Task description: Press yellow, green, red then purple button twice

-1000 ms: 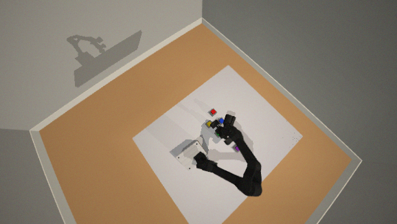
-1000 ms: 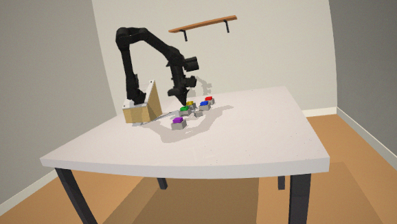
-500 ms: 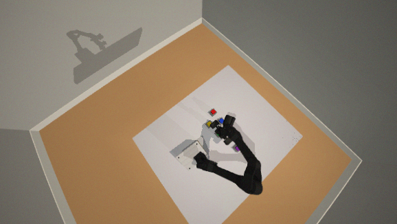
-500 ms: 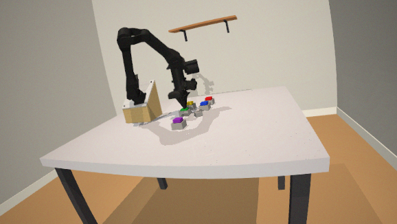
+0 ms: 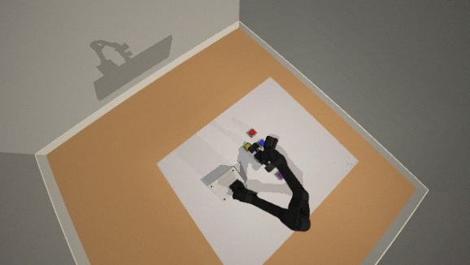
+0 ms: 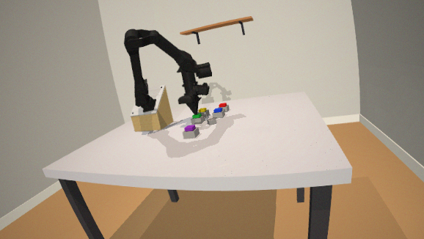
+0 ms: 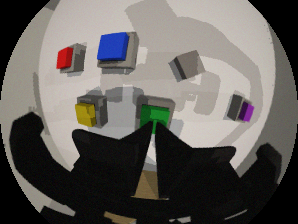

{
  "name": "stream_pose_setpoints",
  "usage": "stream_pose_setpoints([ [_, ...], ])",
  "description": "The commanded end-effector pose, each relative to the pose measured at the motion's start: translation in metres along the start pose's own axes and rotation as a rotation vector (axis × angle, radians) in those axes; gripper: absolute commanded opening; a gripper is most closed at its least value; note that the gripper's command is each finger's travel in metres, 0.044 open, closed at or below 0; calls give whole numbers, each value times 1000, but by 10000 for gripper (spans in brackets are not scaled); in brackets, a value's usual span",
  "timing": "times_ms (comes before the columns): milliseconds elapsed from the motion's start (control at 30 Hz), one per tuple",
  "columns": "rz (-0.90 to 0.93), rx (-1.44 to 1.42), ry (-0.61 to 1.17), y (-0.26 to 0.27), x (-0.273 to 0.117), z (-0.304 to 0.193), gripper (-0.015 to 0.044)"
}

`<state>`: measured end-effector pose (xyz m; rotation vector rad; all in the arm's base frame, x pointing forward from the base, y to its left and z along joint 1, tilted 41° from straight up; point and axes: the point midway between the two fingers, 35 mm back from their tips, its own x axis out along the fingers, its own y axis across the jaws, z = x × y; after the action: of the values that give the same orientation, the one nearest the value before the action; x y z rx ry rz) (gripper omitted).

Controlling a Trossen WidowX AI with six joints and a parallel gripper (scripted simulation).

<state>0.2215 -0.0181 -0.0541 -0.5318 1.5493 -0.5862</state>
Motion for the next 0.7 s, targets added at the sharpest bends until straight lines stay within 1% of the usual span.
stream_pose_setpoints([
  [0, 6, 4, -8, 1, -25, 2, 20],
  [133, 7, 4, -8, 1, -27, 2, 20],
  [167, 8, 4, -8, 2, -35, 3, 20],
  [267, 9, 3, -8, 2, -76, 2, 20],
  [300, 8, 3, -8, 1, -84, 2, 20],
  [500, 8, 3, -8, 2, -87, 3, 20],
  [667, 12, 4, -10, 43, -97, 36, 20],
])
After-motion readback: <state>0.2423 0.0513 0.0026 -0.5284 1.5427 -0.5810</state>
